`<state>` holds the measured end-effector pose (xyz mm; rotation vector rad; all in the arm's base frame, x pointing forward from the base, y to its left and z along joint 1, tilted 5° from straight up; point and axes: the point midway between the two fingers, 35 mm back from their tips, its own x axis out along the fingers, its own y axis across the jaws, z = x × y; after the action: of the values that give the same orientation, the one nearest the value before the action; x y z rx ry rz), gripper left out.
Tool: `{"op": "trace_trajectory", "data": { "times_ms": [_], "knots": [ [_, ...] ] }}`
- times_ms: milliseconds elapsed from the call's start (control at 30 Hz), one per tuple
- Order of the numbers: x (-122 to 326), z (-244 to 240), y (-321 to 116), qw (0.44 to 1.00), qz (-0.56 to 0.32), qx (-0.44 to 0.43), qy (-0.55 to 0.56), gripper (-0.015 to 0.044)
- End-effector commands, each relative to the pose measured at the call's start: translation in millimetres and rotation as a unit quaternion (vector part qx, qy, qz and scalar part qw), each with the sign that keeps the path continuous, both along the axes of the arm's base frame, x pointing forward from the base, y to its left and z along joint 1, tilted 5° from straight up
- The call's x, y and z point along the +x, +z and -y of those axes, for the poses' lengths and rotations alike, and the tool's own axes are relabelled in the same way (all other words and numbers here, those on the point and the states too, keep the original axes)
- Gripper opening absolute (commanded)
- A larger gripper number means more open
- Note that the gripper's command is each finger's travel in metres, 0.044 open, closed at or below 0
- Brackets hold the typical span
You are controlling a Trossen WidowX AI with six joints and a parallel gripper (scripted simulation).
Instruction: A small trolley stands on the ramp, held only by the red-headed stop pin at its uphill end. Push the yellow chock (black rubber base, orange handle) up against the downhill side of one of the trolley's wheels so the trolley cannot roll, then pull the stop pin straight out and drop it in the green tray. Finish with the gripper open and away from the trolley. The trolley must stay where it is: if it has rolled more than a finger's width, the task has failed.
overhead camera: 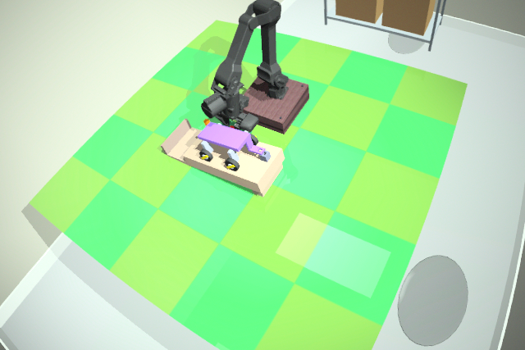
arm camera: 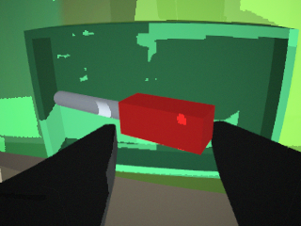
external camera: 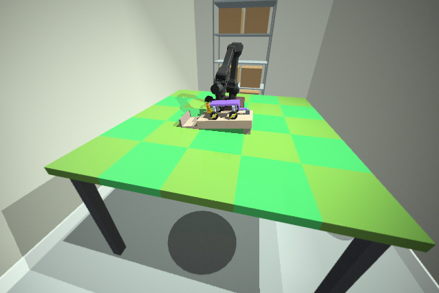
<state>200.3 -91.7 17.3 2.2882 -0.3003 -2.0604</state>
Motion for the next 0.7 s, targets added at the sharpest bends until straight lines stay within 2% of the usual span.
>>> {"op": "trace_trajectory", "data": {
  "times_ms": [0,233,433,667],
  "knots": [
    [-1.1,-1.8,-2.9,1.0,-0.002,-0.001,-0.002,0.019],
    [-1.6,-3.7,-5.4,1.0,-0.002,-0.001,-0.002,0.019],
    [0.1,-2.6,-3.0,1.0,0.001,0.0,0.0,0.034],
    [-0.2,-2.7,0.2,1.0,0.0,0.0,0.0,0.034]
  ]
}}
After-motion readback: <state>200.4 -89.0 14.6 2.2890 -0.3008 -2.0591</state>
